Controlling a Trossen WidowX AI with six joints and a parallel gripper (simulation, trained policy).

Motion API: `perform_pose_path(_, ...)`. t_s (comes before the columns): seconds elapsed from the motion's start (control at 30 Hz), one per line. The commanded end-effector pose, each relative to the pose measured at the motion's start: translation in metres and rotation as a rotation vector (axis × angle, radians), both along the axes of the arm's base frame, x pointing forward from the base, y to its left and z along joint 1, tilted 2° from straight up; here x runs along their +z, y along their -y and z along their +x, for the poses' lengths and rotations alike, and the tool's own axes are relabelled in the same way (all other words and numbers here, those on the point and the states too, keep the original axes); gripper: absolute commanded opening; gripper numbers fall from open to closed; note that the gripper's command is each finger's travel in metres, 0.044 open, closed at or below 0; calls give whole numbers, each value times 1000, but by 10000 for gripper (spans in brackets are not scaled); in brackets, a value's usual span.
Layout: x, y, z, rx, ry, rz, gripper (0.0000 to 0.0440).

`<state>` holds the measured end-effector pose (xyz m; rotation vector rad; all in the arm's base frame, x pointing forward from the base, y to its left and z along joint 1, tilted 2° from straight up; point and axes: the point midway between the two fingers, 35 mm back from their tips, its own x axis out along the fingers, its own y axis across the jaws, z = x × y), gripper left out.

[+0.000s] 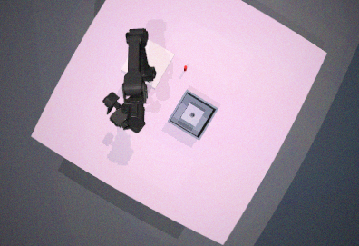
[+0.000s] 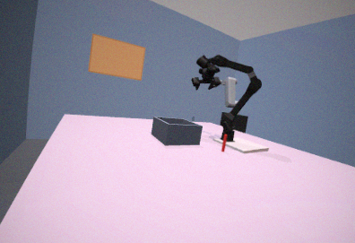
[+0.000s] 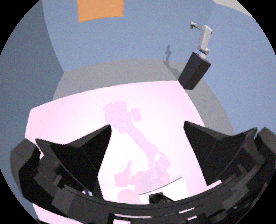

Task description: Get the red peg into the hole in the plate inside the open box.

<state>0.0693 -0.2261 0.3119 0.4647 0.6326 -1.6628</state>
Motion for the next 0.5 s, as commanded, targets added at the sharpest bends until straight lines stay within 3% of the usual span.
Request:
perform_pose_path(0.0, -21, -12, 26, 89, 3, 75, 440)
perform_pose_path(0.47, -75, -95, 101, 415, -3, 319, 440)
